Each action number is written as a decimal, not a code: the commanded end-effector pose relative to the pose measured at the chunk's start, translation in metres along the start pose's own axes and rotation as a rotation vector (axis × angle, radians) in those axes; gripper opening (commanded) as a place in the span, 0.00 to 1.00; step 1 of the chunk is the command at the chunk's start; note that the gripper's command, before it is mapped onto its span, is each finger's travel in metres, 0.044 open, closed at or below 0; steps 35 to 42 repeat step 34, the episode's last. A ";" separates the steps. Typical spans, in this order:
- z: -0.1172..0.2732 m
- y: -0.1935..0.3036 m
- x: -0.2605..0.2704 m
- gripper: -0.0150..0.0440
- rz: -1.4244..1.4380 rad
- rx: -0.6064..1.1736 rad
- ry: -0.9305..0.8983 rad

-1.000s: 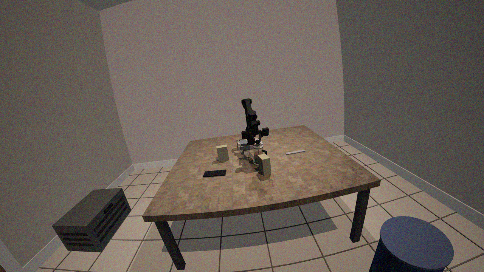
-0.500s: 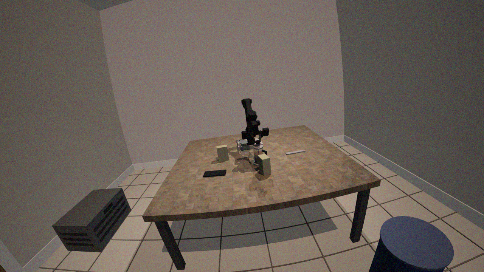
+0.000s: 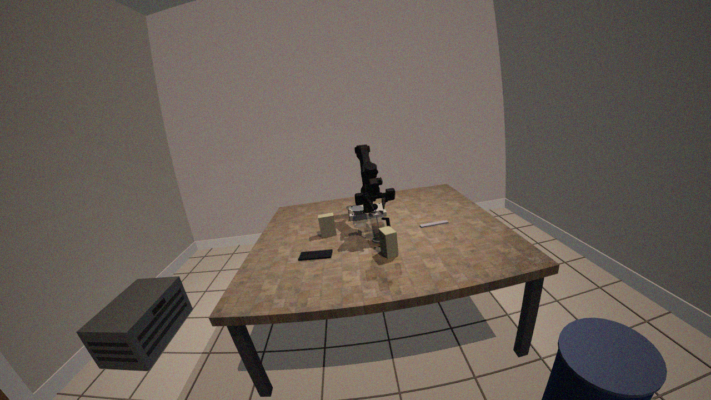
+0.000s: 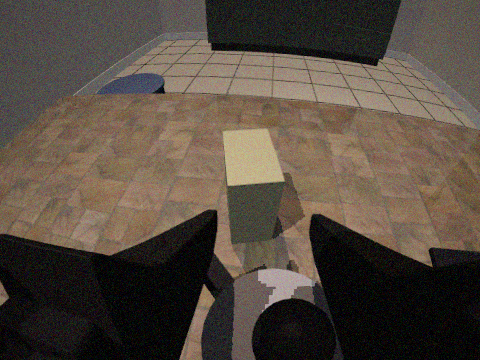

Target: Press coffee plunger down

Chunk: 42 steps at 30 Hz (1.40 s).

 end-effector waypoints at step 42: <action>0.065 -0.048 -0.017 1.00 -0.013 0.018 0.001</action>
Point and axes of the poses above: the point midway between the two fingers, 35 mm back from their tips, its own z axis back along the fingers, its own x axis across the jaws, y = z × x, the point moved 7 cm from there along z, back along the fingers, and after that the axes turned 15 degrees about z, right-handed, at the moved point
